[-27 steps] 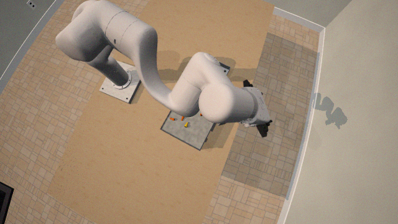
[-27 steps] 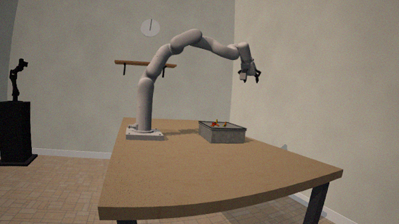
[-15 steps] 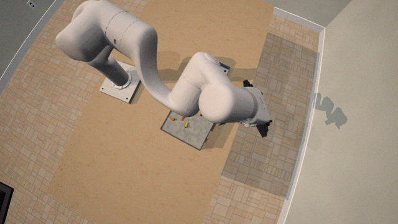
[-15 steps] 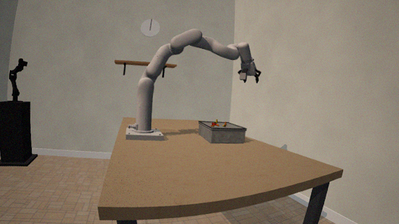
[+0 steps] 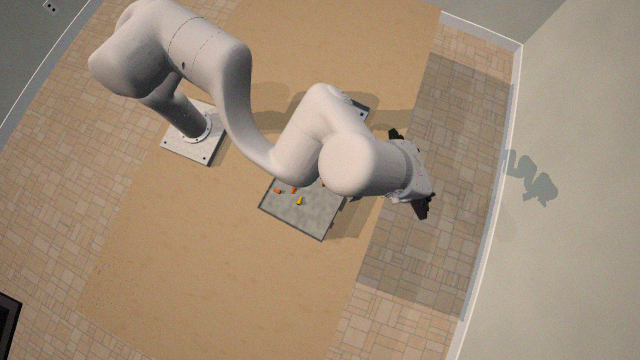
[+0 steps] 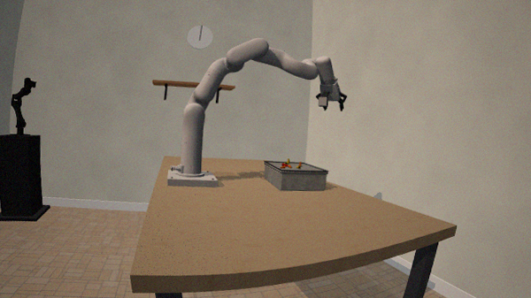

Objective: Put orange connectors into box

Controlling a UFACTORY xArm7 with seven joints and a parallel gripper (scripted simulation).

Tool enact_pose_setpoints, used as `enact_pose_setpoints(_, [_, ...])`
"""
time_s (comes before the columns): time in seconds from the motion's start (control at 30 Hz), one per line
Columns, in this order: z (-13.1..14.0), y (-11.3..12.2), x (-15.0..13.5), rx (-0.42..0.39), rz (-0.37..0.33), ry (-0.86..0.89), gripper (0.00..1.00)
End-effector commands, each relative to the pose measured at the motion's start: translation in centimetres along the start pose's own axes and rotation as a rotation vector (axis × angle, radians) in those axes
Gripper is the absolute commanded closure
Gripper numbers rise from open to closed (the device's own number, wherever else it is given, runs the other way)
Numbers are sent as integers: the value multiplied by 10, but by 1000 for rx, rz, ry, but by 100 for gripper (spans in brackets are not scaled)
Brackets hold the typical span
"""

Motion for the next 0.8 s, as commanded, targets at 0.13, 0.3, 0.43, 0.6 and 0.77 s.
enact_pose_setpoints(0.13, [-26,3,24,88,33,85,0])
enact_pose_setpoints(0.3, [-45,5,40,142,60,138,0])
enact_pose_setpoints(0.43, [-74,7,67,226,108,225,0])
enact_pose_setpoints(0.6, [-115,13,106,333,185,350,0])
enact_pose_setpoints(0.77, [-137,16,127,385,229,416,0])
Point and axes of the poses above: the point where the finger pads meet when closed, its own y axis back along the fingers, its own x axis across the jaws, z = x × y, the point moved 2 cm from there along y, back along the fingers, and after that the axes turned 15 degrees about y, right-handed, at the moved point
